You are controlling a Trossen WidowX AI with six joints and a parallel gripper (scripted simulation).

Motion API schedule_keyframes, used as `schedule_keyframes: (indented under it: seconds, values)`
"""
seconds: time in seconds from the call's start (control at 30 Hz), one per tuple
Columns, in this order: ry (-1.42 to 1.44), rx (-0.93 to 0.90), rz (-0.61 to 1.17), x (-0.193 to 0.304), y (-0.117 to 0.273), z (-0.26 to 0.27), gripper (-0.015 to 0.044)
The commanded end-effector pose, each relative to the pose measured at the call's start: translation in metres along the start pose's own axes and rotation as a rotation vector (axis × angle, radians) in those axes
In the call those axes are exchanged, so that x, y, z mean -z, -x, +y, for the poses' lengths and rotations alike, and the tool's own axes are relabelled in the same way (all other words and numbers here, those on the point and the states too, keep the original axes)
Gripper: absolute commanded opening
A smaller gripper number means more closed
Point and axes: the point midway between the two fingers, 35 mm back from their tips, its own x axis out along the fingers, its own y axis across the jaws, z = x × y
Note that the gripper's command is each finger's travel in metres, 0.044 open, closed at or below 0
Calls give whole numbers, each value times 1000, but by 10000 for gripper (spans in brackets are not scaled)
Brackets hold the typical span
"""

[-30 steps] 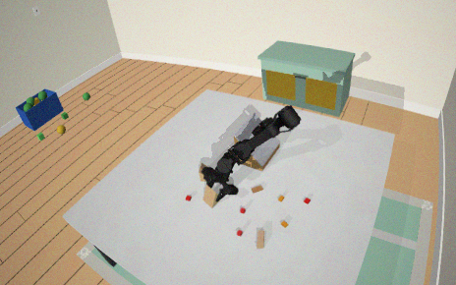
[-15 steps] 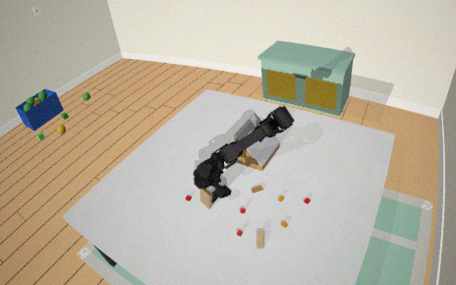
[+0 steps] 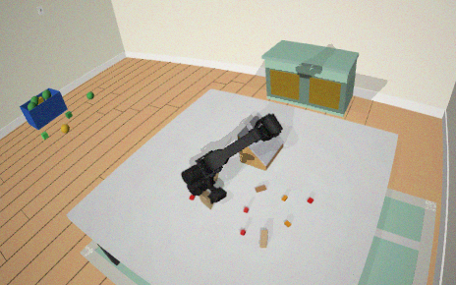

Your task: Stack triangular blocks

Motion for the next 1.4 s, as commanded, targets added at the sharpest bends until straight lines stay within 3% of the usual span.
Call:
schedule_keyframes:
  seconds: [0.0, 0.53, 0.57, 1.1, 1.37]
  values:
    - [-20, -60, 369, 2, -8, 4, 0]
    - [-42, -64, 416, 1, 3, 13, 0]
    - [-45, -34, 329, -3, 3, 6, 26]
    - [-45, -34, 329, -3, 3, 6, 440]
    - [-45, -34, 329, -3, 3, 6, 440]
